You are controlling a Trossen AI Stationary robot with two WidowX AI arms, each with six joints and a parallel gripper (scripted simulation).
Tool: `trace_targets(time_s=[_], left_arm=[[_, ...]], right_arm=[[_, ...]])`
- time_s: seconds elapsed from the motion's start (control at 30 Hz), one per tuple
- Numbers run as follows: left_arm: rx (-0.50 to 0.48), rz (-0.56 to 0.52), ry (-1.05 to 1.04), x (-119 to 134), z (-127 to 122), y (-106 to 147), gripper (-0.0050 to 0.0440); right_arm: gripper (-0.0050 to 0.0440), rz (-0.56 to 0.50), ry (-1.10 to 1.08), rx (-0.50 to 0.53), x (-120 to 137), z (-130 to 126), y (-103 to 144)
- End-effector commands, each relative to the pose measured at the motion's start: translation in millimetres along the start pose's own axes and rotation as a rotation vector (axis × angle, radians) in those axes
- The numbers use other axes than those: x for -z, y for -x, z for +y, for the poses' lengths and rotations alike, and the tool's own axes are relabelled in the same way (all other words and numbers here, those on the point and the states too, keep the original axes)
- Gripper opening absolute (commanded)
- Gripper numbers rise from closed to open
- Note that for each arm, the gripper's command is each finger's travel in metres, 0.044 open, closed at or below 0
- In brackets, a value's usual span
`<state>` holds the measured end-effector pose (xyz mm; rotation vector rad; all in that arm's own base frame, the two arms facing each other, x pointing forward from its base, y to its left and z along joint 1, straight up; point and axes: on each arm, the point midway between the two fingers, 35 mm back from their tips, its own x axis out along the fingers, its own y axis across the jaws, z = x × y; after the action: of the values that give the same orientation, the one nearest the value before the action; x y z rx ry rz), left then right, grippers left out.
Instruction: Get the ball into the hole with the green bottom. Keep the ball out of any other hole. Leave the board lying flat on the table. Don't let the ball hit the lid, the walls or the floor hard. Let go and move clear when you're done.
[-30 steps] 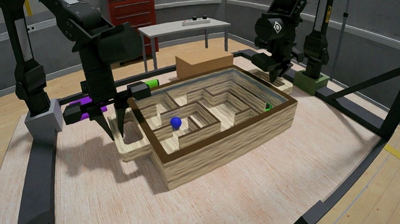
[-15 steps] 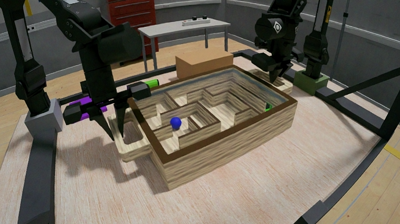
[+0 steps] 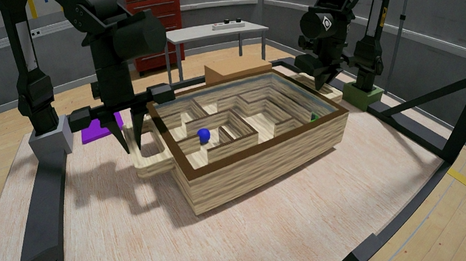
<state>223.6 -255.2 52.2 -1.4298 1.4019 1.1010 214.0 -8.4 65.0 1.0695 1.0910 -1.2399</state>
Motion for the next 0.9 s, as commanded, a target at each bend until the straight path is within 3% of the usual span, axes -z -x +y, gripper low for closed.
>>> trace_targets(time_s=[0.0,0.17,0.2,0.23,0.3,0.47,0.77,0.87], left_arm=[[0.016,0.031,-0.013,5.0,4.1,7.3,-0.0050],[0.004,0.072,-0.010,2.8,1.7,12.2,-0.0050],[0.014,0.080,-0.013,0.7,2.8,9.5,-0.0050],[0.032,0.043,-0.018,9.1,1.3,11.8,-0.0050],[0.018,0.071,-0.015,5.2,4.6,10.1,-0.0050],[0.041,0.069,-0.021,14.3,0.1,15.4,-0.0050],[0.021,0.083,-0.016,2.8,2.3,11.4,-0.0050],[0.035,0.083,-0.026,11.8,-1.4,16.6,-0.0050]], right_arm=[[-0.0050,0.002,-0.006,-0.045,-2.3,9.2,14.9],[-0.0050,0.042,-0.005,-0.040,-2.9,3.0,6.1],[-0.0050,0.050,-0.005,-0.047,-5.2,9.3,14.2],[-0.0050,-0.006,-0.005,-0.025,-2.9,9.3,12.9],[-0.0050,0.039,-0.005,-0.041,-4.9,9.8,16.0],[-0.0050,0.010,-0.005,-0.026,-4.0,10.3,16.1],[-0.0050,0.040,-0.004,-0.027,-4.0,3.9,8.7],[-0.0050,0.018,-0.006,-0.041,-5.5,8.8,14.8]])
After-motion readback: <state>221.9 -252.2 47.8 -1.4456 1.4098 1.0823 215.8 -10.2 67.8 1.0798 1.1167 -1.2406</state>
